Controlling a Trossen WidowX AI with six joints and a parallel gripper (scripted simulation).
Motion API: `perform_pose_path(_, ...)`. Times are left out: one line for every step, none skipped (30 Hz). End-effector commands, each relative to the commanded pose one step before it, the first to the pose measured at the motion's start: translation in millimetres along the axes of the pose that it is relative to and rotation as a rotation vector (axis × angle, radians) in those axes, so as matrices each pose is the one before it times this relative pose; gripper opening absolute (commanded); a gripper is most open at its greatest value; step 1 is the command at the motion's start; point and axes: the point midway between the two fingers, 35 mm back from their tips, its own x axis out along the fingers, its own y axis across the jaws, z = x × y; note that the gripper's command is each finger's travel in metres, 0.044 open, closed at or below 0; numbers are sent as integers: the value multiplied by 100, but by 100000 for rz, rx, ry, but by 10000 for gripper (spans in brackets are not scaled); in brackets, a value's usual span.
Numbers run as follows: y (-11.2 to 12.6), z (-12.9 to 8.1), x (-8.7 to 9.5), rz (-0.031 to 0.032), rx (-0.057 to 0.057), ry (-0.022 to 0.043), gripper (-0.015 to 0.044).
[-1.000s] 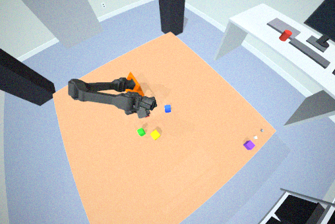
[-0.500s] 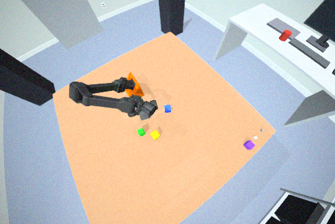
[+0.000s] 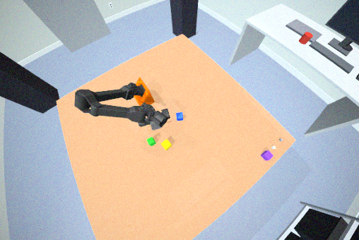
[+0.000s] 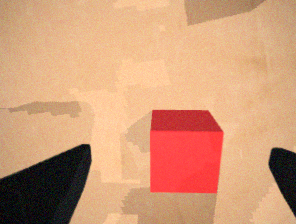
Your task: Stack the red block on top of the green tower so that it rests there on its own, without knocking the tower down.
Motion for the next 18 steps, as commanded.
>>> perform_pose_path(-100, -263, 686, -1031, -1240, 400, 440)
perform_pose_path(-5, -4, 161, -13, 1, -3, 440)
perform_pose_path(-6, -5, 161, -16, 1, -4, 440)
perform_pose_path(-7, -6, 160, -19, 1, -4, 440)
perform_pose_path(-8, -7, 160, -21, 1, -4, 440)
perform_pose_path(-9, -8, 159, -24, 2, -4, 440)
perform_pose_path(-11, -8, 159, -27, 2, -4, 440)
perform_pose_path(-12, -9, 158, -29, 2, -5, 440)
perform_pose_path(-13, -10, 158, -32, 2, -5, 440)
perform_pose_path(-14, -11, 158, -35, 3, -5, 440)
perform_pose_path(-15, -12, 157, -38, 3, -5, 440)
perform_pose_path(-13, -10, 124, -32, 2, -4, 440)
perform_pose_path(-8, -7, 75, -20, 1, -2, 440)
perform_pose_path(-3, -2, 25, -7, 0, -1, 440)
perform_pose_path(0, 0, 0, 0, 0, 0, 440)
perform_pose_path(0, 0, 0, 0, 0, 0, 440)
perform_pose_path(0, 0, 0, 0, 0, 0, 440)
perform_pose_path(0, 0, 0, 0, 0, 0, 440)
